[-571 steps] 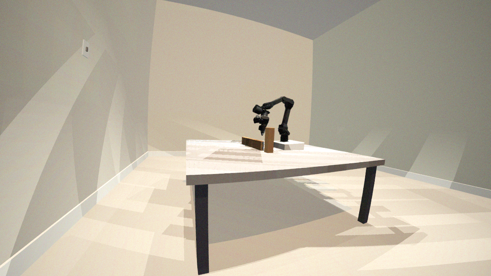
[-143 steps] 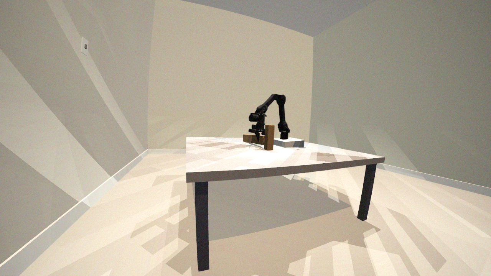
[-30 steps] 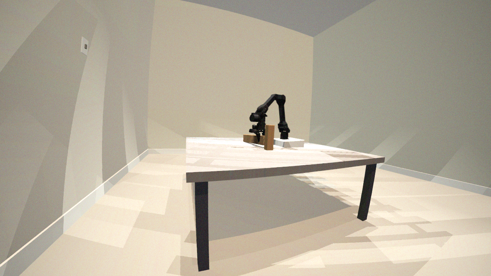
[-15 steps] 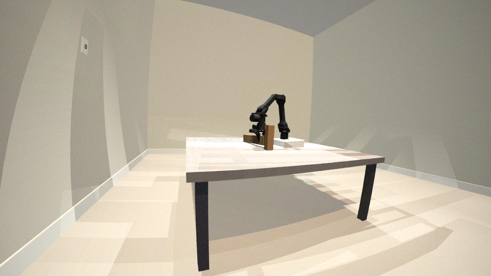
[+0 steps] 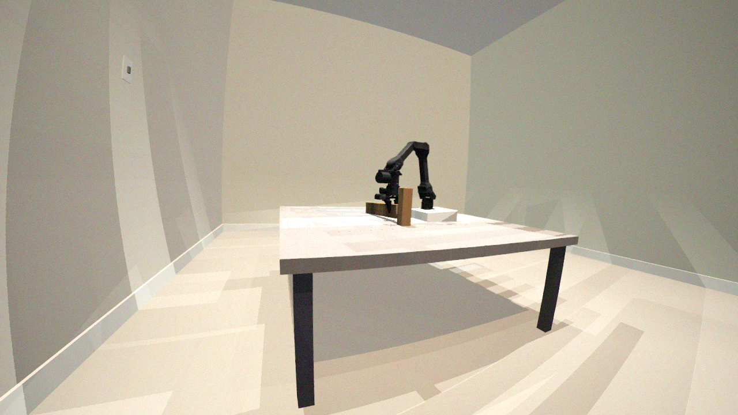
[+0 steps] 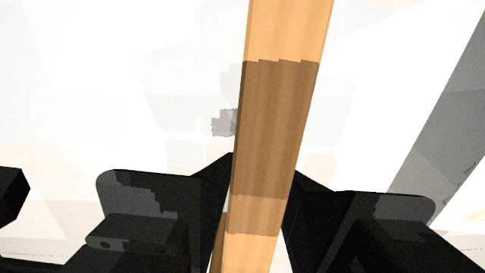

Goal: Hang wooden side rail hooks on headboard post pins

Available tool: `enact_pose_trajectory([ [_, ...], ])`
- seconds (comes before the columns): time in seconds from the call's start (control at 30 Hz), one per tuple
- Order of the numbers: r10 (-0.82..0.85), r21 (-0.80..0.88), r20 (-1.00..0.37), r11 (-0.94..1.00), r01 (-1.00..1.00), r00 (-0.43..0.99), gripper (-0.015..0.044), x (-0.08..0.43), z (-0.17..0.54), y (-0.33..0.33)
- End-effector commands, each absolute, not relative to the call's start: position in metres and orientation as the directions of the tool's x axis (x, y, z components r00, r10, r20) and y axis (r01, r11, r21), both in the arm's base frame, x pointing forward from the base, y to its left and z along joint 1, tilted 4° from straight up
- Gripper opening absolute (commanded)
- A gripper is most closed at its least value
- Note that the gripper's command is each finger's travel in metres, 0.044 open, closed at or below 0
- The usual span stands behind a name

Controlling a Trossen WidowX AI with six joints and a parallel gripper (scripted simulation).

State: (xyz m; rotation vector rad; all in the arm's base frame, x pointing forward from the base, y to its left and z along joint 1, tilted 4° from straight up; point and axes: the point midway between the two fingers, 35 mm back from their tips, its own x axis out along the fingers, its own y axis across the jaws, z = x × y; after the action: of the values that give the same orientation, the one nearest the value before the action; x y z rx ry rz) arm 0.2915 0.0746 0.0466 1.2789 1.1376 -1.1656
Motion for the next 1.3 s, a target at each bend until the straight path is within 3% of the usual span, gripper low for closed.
enact_pose_trajectory([
  [0.0,0.010,0.091,-0.996,-0.037,0.995,0.092,0.0000,0.2937,0.0486,0.0759],
  [1.27,0.011,0.091,-0.996,-0.037,0.995,0.091,0.0000,0.2936,0.0481,0.0801],
])
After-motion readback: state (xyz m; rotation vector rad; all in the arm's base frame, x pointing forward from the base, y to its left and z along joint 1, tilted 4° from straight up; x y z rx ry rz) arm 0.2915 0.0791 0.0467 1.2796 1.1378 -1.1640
